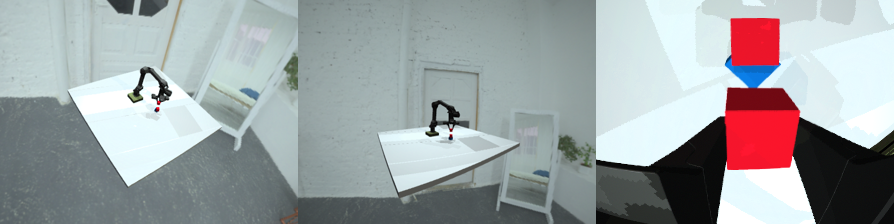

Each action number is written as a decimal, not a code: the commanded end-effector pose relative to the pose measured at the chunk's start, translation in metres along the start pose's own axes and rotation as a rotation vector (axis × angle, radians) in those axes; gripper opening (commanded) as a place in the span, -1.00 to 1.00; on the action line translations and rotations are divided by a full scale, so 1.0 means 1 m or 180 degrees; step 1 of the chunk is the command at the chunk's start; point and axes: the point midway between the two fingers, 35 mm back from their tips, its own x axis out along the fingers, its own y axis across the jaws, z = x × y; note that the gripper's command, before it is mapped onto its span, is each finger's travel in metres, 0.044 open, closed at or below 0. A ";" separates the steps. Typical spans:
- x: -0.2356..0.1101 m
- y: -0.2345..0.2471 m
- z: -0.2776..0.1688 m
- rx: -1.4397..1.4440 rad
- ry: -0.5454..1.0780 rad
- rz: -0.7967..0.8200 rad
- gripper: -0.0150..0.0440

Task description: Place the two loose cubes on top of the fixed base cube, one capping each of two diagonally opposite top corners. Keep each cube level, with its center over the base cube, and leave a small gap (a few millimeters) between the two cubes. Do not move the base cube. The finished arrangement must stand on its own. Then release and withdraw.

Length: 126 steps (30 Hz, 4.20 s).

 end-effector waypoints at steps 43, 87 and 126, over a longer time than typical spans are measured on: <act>0.054 -0.004 -0.002 0.0015 0.0014 -0.0052 -0.14; 0.044 -0.002 -0.002 0.0001 0.0022 -0.0031 0.20; -0.013 -0.002 -0.002 0.0001 0.0027 -0.0037 0.47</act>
